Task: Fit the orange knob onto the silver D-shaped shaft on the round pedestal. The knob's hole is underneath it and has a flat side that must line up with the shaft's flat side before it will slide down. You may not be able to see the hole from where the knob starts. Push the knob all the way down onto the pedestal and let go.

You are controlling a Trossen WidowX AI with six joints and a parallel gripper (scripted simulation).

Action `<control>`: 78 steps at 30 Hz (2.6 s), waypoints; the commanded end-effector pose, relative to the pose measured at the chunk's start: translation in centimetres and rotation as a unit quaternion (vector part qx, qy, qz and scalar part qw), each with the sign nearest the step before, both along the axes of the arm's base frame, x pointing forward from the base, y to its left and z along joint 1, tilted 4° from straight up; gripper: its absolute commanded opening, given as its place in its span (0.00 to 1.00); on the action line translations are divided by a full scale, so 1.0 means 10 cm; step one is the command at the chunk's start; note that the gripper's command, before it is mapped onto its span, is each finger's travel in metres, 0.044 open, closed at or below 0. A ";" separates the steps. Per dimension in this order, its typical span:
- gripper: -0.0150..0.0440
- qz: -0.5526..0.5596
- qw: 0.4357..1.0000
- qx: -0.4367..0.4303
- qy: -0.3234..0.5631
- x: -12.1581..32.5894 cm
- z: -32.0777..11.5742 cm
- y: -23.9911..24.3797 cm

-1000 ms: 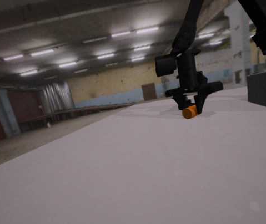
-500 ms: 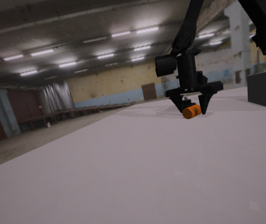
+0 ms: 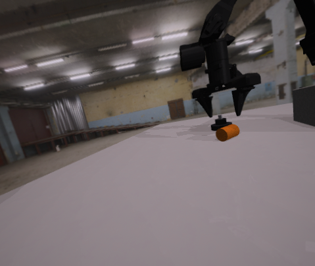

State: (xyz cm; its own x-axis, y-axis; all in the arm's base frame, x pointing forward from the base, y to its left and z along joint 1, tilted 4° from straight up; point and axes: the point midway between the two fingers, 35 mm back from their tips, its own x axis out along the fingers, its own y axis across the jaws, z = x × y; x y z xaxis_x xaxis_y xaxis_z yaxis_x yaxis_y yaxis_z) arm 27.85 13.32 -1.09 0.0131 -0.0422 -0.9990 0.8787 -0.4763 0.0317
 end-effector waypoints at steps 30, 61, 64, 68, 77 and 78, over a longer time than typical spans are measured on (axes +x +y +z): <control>1.00 -0.010 0.984 -0.152 0.088 0.03 -0.15 0.12; 0.96 -0.010 0.984 -0.152 0.088 0.03 -0.60 0.10; 0.82 -0.010 0.984 -0.152 0.088 0.03 -0.60 0.10; 0.66 -0.010 0.984 -0.152 0.088 0.03 -0.60 0.10; 0.65 -0.010 0.984 -0.152 0.088 0.03 -0.60 0.10; 0.64 -0.010 0.984 -0.152 0.088 0.03 -0.60 0.10</control>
State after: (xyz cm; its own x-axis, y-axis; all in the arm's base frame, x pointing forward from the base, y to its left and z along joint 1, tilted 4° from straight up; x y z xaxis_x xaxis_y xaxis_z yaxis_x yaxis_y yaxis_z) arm 28.17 14.35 -6.99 -0.1643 -0.3344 -0.9280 0.8737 -0.4861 0.0205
